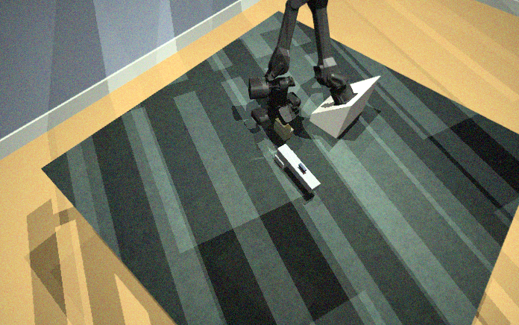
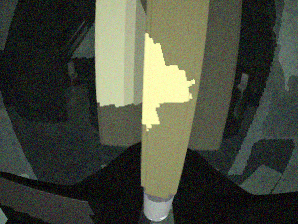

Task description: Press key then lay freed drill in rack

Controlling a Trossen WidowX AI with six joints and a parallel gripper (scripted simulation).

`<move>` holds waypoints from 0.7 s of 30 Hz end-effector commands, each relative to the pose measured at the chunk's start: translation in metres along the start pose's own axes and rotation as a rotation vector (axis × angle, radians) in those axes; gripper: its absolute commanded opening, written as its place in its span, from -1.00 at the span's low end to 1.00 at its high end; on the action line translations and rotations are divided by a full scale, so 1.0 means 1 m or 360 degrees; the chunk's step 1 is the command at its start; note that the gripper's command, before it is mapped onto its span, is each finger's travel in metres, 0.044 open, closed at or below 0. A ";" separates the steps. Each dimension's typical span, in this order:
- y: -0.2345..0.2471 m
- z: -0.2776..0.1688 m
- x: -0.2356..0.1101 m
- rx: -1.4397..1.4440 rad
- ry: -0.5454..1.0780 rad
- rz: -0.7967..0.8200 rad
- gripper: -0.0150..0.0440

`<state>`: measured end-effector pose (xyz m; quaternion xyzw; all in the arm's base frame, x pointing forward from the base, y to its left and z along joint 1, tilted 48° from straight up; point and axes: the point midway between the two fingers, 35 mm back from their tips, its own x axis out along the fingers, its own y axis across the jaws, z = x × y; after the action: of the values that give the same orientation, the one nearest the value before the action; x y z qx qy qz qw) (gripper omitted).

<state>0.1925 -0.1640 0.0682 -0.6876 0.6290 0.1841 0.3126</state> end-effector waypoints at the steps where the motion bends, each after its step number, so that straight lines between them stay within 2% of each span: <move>1: 0.002 0.007 0.002 -0.0016 -0.0038 0.0011 -0.49; 7: 0.002 0.009 0.002 -0.0016 -0.0038 0.0011 -0.49; 21: 0.001 0.002 0.000 -0.0004 -0.0006 0.0005 0.75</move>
<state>0.1921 -0.1626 0.0662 -0.6864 0.6292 0.1869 0.3130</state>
